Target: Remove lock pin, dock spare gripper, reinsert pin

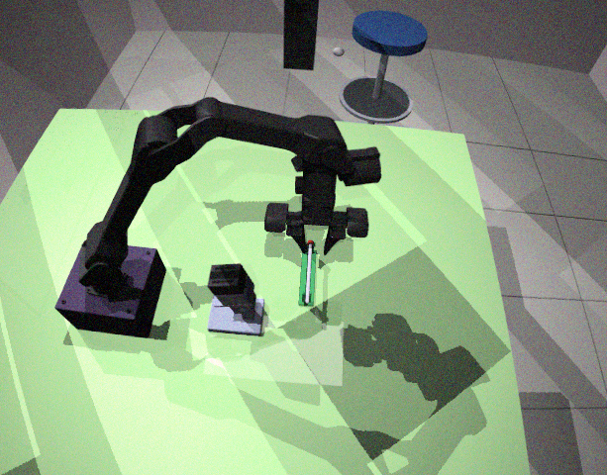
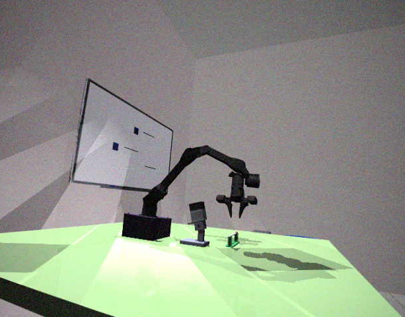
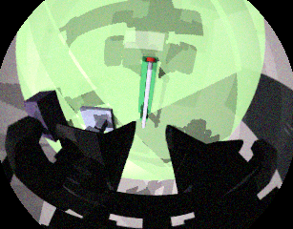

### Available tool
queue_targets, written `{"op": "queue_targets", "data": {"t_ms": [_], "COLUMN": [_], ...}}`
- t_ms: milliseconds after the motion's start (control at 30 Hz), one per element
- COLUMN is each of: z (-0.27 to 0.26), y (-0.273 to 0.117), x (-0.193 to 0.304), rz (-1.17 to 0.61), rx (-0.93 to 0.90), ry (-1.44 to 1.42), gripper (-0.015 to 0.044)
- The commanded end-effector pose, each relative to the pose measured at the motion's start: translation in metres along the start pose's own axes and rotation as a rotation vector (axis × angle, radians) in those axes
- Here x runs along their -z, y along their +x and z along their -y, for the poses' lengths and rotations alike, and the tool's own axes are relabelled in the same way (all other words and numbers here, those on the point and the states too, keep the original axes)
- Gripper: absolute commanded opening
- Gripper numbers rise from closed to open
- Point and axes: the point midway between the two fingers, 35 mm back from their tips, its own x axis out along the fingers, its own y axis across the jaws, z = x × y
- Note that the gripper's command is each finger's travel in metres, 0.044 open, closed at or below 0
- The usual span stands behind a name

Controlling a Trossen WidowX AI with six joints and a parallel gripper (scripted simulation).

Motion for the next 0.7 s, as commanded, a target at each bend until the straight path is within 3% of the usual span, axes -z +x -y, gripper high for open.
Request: {"op": "queue_targets", "data": {"t_ms": [0,667], "z": [-0.004,-0.006], "y": [0.034,0.074], "x": [-0.007,-0.02], "rz": [-0.012,-0.012], "rx": [-0.019,-0.019], "ry": [-0.009,-0.009], "gripper": [0.018,0.018]}}
